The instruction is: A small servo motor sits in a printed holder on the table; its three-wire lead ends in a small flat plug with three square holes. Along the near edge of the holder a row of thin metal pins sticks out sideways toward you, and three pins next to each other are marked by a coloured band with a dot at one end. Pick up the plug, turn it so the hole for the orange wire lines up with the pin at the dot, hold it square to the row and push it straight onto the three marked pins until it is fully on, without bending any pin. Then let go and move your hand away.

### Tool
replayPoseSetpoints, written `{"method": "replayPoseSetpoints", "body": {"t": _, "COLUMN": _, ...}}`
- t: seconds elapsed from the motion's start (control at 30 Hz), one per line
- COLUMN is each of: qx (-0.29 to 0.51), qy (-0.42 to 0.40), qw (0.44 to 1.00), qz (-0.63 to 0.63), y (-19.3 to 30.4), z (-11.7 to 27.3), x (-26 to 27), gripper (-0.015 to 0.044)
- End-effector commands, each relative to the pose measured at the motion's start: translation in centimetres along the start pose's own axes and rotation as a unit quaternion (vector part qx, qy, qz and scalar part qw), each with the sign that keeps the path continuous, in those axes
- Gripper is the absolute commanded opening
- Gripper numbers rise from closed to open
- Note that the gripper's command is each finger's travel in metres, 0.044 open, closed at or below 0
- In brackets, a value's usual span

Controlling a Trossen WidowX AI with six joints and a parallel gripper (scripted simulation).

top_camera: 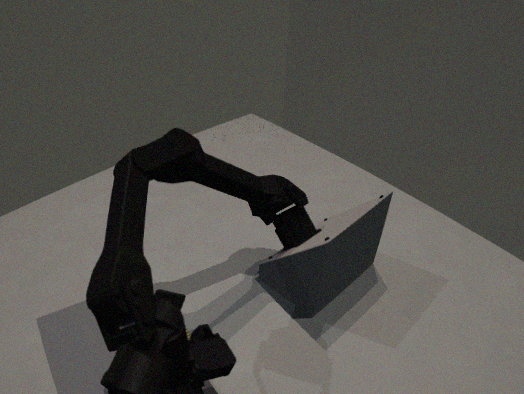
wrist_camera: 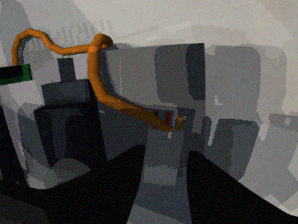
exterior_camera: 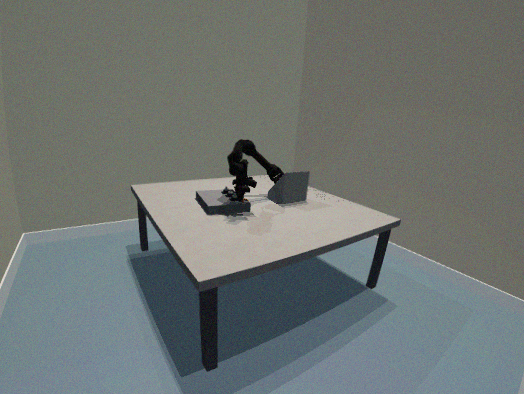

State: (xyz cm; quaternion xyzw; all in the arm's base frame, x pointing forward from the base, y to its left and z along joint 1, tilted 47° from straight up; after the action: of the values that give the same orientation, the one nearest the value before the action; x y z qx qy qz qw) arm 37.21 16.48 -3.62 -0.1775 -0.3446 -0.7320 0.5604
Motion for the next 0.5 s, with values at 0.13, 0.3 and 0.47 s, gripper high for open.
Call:
{"method": "replayPoseSetpoints", "body": {"t": 0.13, "qx": -0.001, "qy": -0.004, "qw": 1.0, "qz": 0.005, "y": -0.2, "z": -0.8, "x": 0.1, "gripper": 0.0036}}
{"method": "replayPoseSetpoints", "body": {"t": 0.3, "qx": -0.001, "qy": -0.004, "qw": 1.0, "qz": 0.005, "y": -0.2, "z": -0.8, "x": 0.1, "gripper": 0.0003}}
{"method": "replayPoseSetpoints", "body": {"t": 0.47, "qx": -0.001, "qy": -0.004, "qw": 1.0, "qz": 0.005, "y": -0.1, "z": 0.4, "x": 0.0, "gripper": 0.0}}
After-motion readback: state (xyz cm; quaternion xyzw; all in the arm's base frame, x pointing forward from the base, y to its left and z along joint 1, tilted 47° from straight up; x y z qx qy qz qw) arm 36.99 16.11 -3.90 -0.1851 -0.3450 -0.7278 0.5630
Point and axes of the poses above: the point midway between the two fingers, 35 mm back from their tips, its own z axis back along the fingers, its own x axis across the jaws, y = z × x, the point moved 4 cm from there along z, back along the fingers, and after that the axes turned 2 degrees about -z, right-handed, at the moved point
